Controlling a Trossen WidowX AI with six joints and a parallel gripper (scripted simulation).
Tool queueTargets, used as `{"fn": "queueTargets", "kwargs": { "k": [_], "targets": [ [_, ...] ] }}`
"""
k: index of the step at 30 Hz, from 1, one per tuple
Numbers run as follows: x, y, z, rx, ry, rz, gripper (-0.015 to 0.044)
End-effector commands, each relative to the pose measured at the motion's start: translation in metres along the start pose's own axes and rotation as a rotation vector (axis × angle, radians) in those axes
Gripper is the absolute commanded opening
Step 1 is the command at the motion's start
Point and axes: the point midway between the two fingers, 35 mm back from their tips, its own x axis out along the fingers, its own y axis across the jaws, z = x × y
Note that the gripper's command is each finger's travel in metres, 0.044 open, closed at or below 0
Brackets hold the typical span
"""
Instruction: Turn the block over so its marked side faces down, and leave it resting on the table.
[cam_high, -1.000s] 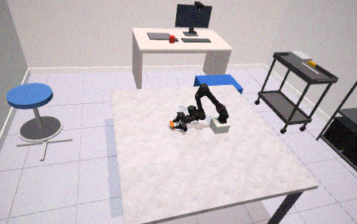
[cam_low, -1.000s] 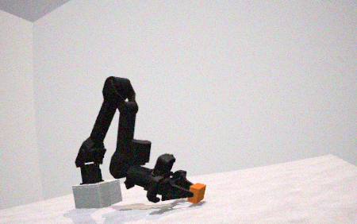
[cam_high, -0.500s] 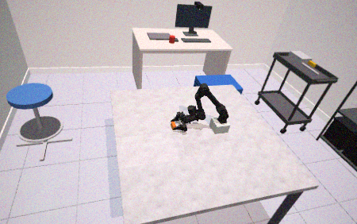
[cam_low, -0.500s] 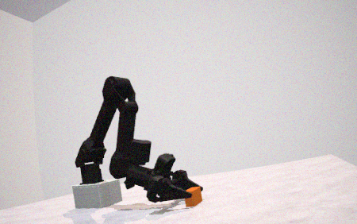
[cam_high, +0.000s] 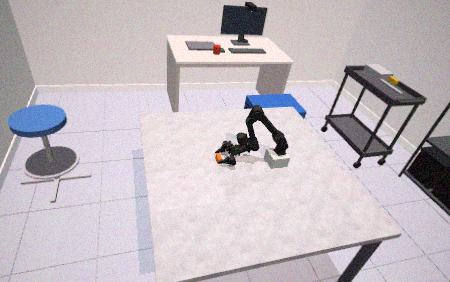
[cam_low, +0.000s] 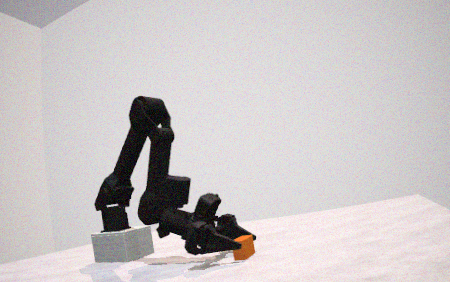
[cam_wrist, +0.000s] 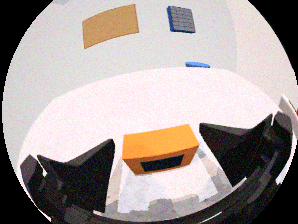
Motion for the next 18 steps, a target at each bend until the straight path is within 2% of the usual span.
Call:
{"fn": "queueTargets", "kwargs": {
  "k": [1,14,18],
  "targets": [
    [-0.0002,0.0007,-0.0003,-0.001,0.000,0.005,0.0440],
    [-0.0002,0.0007,-0.0003,-0.001,0.000,0.005,0.0440],
    [0.0084,-0.0018,0.0041,0.001,0.079,0.003,0.0440]
  ]
}}
